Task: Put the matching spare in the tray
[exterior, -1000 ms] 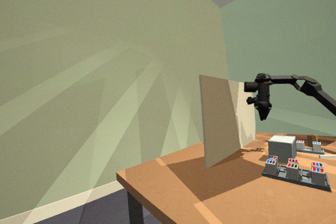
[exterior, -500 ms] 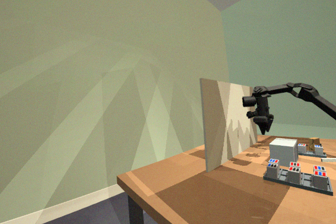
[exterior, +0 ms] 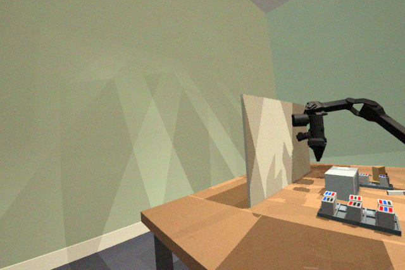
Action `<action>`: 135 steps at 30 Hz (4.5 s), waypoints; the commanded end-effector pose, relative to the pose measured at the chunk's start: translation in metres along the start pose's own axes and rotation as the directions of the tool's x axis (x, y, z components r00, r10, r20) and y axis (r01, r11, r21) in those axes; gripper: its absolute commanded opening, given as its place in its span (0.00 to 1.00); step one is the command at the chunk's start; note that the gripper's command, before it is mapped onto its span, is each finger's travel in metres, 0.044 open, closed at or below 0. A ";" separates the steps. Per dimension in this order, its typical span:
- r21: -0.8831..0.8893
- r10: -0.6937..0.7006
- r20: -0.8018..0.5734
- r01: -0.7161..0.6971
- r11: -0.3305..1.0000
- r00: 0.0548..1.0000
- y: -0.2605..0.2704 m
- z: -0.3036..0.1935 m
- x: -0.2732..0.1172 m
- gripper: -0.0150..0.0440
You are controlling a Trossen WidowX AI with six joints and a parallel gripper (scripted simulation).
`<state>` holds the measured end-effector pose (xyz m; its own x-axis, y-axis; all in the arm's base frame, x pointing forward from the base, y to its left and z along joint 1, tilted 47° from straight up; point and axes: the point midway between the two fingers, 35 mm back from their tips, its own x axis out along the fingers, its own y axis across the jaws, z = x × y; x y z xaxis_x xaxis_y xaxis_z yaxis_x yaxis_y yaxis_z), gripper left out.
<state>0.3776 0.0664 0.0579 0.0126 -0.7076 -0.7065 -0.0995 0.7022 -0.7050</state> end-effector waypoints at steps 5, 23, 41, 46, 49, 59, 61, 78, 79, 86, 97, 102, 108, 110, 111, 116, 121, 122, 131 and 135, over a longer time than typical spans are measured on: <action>-0.629 0.025 -0.001 -0.021 0.777 1.000 0.125 -0.043 -0.006 1.00; -0.984 0.002 -0.011 -0.011 0.177 1.000 0.225 -0.116 0.009 0.96; -0.984 0.000 -0.010 -0.010 0.178 1.000 0.226 -0.110 0.049 0.76; -0.984 0.000 -0.010 -0.010 0.178 1.000 0.226 -0.109 0.057 0.76; -0.984 0.000 -0.010 -0.010 0.178 1.000 0.227 -0.109 0.062 0.76; -0.984 0.000 -0.009 -0.009 0.179 1.000 0.227 -0.108 0.078 0.76; -0.984 0.000 -0.009 -0.009 0.179 1.000 0.227 -0.108 0.082 0.76; -0.984 -0.002 -0.009 -0.009 0.179 1.000 0.226 -0.109 0.110 0.76; -0.984 -0.002 -0.009 -0.008 0.179 1.000 0.226 -0.109 0.112 0.76; -0.984 -0.003 -0.009 -0.008 0.179 1.000 0.225 -0.110 0.123 0.76; -0.984 -0.004 -0.009 -0.008 0.180 1.000 0.225 -0.110 0.127 0.76; -0.983 0.000 -0.013 -0.013 0.183 1.000 0.225 -0.111 0.126 0.54; -0.983 0.000 -0.013 -0.013 0.183 1.000 0.225 -0.111 0.126 0.44; -0.983 0.000 -0.013 -0.013 0.183 1.000 0.225 -0.111 0.126 0.42; -0.983 0.000 -0.013 -0.013 0.183 1.000 0.225 -0.111 0.126 0.37; -0.983 0.000 -0.013 -0.013 0.183 1.000 0.225 -0.111 0.126 0.25; -0.983 0.000 -0.013 -0.013 0.183 1.000 0.225 -0.111 0.126 0.25; -0.983 0.000 -0.013 -0.013 0.183 1.000 0.225 -0.110 0.125 0.25; -0.984 0.001 -0.010 -0.010 0.179 1.000 0.226 -0.109 0.058 0.25; -0.984 0.000 -0.010 -0.010 0.178 1.000 0.226 -0.110 0.046 0.25</action>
<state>0.2474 0.1744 -0.1373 0.0072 -0.7100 -0.7042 -0.9972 0.0478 -0.0583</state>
